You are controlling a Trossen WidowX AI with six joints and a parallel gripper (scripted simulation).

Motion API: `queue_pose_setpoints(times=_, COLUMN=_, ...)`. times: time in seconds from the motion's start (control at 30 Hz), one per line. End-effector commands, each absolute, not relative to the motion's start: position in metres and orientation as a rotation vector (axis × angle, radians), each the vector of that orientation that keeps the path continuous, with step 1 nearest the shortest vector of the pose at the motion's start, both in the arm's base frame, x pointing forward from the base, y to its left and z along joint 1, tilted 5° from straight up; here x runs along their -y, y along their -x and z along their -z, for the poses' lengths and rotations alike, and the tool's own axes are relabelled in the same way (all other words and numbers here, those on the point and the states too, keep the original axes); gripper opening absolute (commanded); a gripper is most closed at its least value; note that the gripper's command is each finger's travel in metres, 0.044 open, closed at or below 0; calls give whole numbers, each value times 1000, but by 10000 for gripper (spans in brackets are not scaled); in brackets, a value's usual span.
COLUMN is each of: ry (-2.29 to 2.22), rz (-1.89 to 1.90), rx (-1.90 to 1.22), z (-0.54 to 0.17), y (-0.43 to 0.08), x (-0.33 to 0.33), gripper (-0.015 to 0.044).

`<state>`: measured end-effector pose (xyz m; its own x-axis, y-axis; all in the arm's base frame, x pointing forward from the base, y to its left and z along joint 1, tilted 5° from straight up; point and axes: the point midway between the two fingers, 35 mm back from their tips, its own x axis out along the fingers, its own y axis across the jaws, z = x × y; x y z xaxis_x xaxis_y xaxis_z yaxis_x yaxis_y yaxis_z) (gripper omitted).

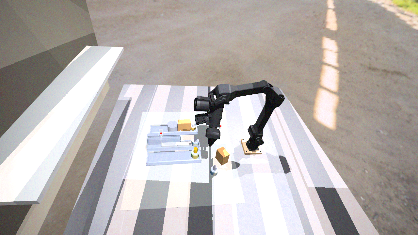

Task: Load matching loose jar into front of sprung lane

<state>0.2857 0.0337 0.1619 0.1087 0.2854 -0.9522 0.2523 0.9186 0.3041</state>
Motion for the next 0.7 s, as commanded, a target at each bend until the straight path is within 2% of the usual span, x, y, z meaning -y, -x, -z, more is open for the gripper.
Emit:
queue_pose_setpoints(times=0.0, ry=-327, rz=-1, rx=-1555, z=-144, y=-282, x=-72, gripper=440)
queue_pose_setpoints(times=0.2, ry=-129, rz=35, rx=-1608, z=-121, y=-267, x=-128, gripper=440)
queue_pose_setpoints(times=0.67, ry=-123, rz=36, rx=-1609, z=-86, y=-268, x=-132, gripper=440)
